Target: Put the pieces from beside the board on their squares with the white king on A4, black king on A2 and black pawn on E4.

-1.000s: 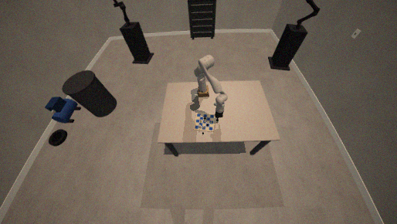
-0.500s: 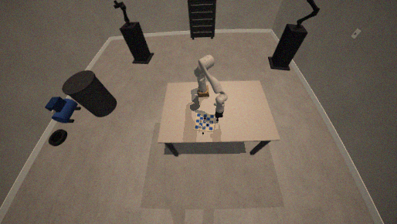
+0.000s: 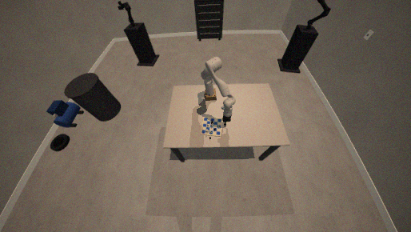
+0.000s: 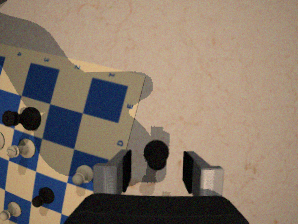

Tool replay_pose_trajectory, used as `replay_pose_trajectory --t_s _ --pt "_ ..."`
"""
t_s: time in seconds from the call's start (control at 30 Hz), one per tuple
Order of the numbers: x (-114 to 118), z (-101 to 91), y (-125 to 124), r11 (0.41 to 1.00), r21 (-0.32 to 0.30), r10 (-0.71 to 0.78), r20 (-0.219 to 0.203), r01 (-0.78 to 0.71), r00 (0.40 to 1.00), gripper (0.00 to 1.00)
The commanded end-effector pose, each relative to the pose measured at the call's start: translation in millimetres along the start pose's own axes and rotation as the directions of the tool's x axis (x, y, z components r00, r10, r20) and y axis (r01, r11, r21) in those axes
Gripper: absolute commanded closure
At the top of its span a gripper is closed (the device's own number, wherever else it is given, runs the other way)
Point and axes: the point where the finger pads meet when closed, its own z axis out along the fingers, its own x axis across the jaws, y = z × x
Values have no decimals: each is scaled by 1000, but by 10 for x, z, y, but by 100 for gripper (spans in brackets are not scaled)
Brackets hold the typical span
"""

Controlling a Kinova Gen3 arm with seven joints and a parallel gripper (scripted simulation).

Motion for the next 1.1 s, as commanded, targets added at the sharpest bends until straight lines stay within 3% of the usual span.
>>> replay_pose_trajectory --t_s 0.0,0.77,1.07 --pt "-17 6 20 1000 -6 -2 0 2 1000 21" --pt "-24 414 10 1000 -3 -3 2 3 1000 21" --pt "-22 451 15 1000 -4 -2 2 2 1000 21"
